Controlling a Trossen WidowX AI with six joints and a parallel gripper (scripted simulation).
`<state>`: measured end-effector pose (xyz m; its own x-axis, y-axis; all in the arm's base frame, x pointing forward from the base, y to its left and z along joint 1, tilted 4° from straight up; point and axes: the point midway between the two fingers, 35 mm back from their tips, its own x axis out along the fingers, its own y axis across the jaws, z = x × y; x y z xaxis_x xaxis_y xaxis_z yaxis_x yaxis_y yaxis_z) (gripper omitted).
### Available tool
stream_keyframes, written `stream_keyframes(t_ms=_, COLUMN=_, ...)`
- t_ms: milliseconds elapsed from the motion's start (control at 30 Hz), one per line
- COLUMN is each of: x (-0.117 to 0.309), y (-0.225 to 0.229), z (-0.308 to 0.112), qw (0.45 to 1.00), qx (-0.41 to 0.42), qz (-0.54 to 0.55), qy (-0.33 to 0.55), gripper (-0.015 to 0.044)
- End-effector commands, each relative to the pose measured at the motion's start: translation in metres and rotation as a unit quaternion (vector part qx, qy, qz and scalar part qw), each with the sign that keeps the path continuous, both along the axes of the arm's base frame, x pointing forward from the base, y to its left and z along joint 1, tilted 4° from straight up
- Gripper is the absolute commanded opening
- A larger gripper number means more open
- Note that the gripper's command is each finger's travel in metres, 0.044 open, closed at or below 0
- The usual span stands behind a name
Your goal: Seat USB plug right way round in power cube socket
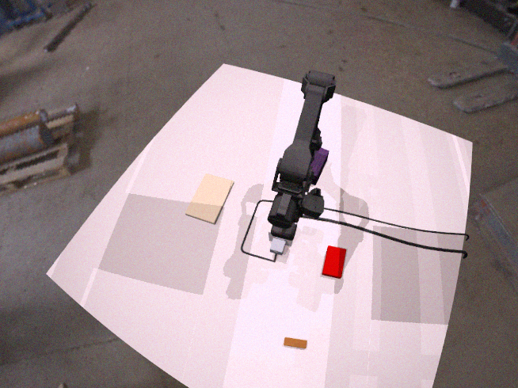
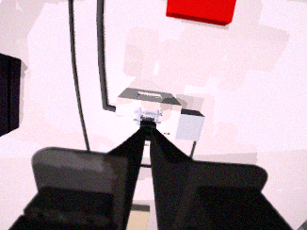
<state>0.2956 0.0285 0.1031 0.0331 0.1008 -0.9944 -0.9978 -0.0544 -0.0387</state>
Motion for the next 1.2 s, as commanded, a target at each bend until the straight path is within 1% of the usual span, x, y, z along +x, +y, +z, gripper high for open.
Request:
stream_keyframes(t_ms=0, x=0.0002, y=0.0008, z=-0.0009, qw=1.0, qx=0.002, qz=-0.001, qy=0.0, gripper=0.0)
stream_keyframes(t_ms=1167, x=0.0003, y=0.0011, z=-0.0051, qw=1.0, qx=0.002, qz=-0.001, qy=0.0, gripper=0.0)
